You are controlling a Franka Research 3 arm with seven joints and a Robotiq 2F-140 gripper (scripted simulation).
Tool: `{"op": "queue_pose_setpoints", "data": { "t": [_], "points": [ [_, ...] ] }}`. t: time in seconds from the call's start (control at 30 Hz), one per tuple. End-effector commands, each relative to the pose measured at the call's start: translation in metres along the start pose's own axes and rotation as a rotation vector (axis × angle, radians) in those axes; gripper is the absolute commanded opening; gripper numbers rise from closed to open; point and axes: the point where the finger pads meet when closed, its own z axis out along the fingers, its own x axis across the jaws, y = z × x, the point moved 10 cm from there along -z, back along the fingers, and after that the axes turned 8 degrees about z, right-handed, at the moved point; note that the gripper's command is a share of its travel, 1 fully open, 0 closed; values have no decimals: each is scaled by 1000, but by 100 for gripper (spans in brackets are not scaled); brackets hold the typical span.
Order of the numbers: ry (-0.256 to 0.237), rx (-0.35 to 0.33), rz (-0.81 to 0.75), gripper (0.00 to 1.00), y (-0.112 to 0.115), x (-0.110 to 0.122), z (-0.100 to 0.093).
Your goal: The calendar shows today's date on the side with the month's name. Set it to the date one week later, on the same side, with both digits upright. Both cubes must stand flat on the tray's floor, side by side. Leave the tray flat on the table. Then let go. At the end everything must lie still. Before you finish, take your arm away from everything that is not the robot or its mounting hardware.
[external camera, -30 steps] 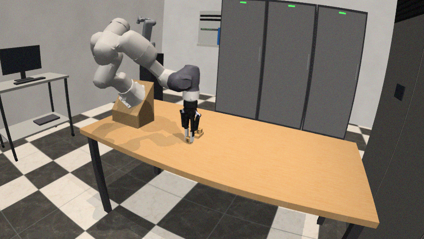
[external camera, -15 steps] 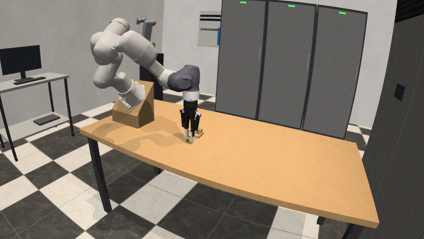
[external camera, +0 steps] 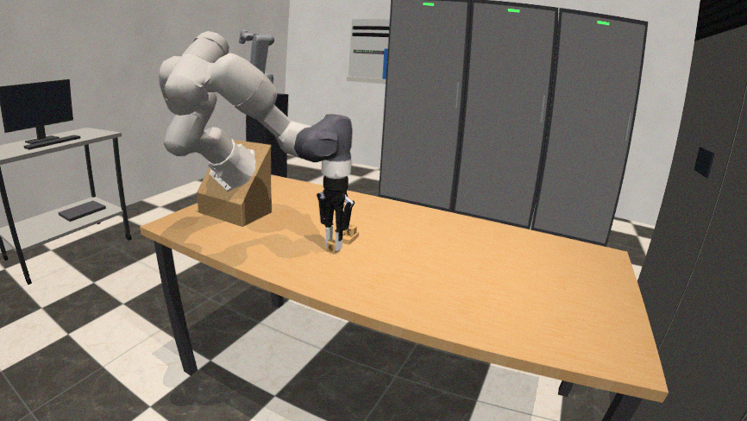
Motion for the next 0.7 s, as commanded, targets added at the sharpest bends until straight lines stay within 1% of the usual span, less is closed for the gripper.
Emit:
{"op": "queue_pose_setpoints", "data": {
  "t": [0.0,0.67],
  "points": [
    [1,1,3,17,0,1,1],
    [1,1,3,17,0,1,5]
  ]
}}
